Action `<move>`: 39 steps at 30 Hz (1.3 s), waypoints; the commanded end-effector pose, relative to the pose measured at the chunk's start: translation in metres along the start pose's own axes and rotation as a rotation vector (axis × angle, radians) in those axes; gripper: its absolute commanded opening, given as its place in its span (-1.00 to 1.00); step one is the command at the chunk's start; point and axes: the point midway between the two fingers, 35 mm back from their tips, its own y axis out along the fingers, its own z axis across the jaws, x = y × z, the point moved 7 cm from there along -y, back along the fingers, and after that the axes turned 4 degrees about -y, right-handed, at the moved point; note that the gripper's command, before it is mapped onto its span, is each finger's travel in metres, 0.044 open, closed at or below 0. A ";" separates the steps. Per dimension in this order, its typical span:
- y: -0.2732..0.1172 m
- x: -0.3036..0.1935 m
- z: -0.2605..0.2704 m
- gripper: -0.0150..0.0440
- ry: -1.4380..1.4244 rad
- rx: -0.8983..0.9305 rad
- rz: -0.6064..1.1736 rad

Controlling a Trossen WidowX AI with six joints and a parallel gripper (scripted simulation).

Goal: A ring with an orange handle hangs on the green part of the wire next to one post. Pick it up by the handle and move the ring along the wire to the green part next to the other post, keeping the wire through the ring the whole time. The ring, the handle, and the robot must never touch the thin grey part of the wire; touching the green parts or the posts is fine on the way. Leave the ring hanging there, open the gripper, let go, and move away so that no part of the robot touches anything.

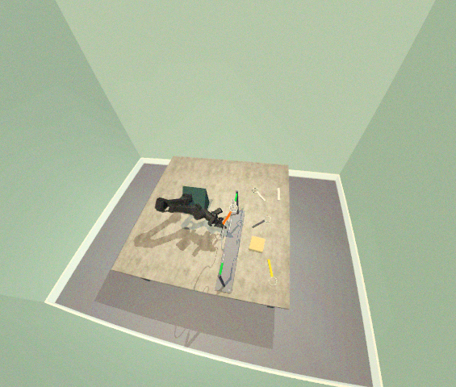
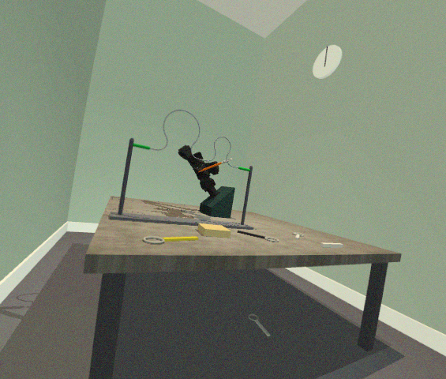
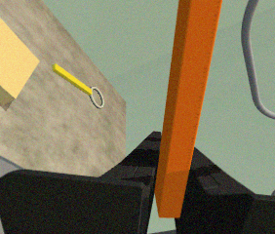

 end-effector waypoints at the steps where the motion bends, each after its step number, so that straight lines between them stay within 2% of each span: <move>1: -0.002 0.003 0.014 -1.00 0.077 0.044 -0.009; 39: -0.037 0.058 0.096 -1.00 0.760 0.360 0.062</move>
